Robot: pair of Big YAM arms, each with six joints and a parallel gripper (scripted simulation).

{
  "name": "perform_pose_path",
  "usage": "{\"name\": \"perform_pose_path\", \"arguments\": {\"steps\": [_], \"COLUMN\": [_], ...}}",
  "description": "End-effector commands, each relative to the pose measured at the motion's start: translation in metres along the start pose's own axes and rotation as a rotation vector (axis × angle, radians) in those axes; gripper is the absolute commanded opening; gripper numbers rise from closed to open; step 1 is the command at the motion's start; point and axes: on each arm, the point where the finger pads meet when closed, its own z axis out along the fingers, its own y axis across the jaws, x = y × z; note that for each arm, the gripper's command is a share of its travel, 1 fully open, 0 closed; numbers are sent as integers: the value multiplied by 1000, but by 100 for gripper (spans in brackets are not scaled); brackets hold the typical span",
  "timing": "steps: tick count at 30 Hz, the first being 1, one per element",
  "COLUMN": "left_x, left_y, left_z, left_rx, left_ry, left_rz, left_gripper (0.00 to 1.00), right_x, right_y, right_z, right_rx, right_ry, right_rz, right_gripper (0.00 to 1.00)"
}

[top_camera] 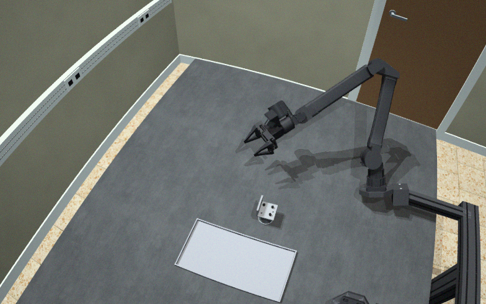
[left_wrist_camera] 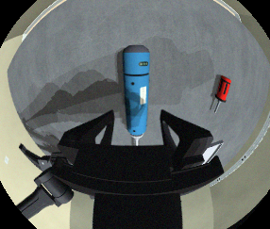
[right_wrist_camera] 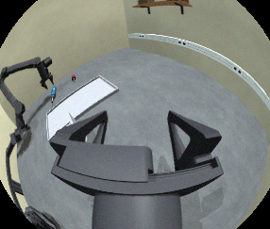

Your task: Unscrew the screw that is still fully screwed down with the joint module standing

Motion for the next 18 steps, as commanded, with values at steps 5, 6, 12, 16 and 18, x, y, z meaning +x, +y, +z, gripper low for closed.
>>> {"name": "perform_pose_path", "arguments": {"steps": [5, 6, 12, 16, 18], "left_x": [-7, -7, -7, -7, -7], "left_y": [-8, -8, -8, -8, -8], "left_z": [-8, -8, -8, -8, -8], "left_rx": [17, 17, 17, 17, 17], "left_ry": [-8, -8, -8, -8, -8], "left_rz": [-12, -12, -12, -12, -12], "left_gripper": [65, 65, 65, 65, 65], "right_x": [-20, -22, -24, -7, -5], "right_y": [-76, -66, -134, -173, -195], "right_z": [-2, 1, -41, -51, -62], "right_rx": [56, 39, 129, 141, 159], "right_ry": [-17, -22, -25, -2, -1], "right_rz": [-1, -4, 7, 39, 47], "right_gripper": [86, 86, 86, 86, 86]}}
